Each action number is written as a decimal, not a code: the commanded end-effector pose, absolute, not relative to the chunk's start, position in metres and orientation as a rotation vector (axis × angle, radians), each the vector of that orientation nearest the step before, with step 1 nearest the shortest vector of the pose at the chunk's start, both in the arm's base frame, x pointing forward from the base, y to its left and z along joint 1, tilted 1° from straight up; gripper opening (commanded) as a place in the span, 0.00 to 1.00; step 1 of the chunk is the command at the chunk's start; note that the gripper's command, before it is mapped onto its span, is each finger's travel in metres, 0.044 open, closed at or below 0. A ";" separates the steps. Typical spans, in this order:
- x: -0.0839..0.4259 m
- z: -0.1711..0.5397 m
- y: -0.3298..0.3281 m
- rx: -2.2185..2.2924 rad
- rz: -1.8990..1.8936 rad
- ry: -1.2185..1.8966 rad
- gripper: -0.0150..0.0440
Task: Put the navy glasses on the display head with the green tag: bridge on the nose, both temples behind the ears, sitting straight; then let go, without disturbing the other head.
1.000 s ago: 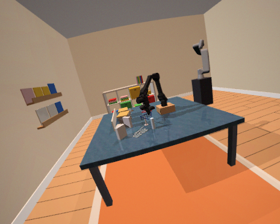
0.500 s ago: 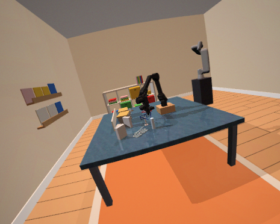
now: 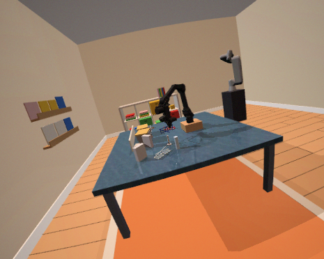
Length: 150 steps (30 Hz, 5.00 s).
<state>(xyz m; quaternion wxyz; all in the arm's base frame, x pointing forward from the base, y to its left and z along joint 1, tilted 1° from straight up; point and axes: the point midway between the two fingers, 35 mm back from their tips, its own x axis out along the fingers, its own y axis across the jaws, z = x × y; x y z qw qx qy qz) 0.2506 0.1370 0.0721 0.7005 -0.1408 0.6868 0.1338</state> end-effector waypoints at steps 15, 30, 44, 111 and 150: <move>0.283 0.082 0.165 -0.317 0.303 1.531 0.25; 0.305 0.075 0.186 -0.316 0.304 1.529 0.25; 0.305 0.020 0.185 -0.316 0.304 1.530 0.25; 0.344 0.022 0.179 -0.316 0.303 1.527 0.25; 0.357 0.022 0.181 -0.316 0.303 1.526 0.25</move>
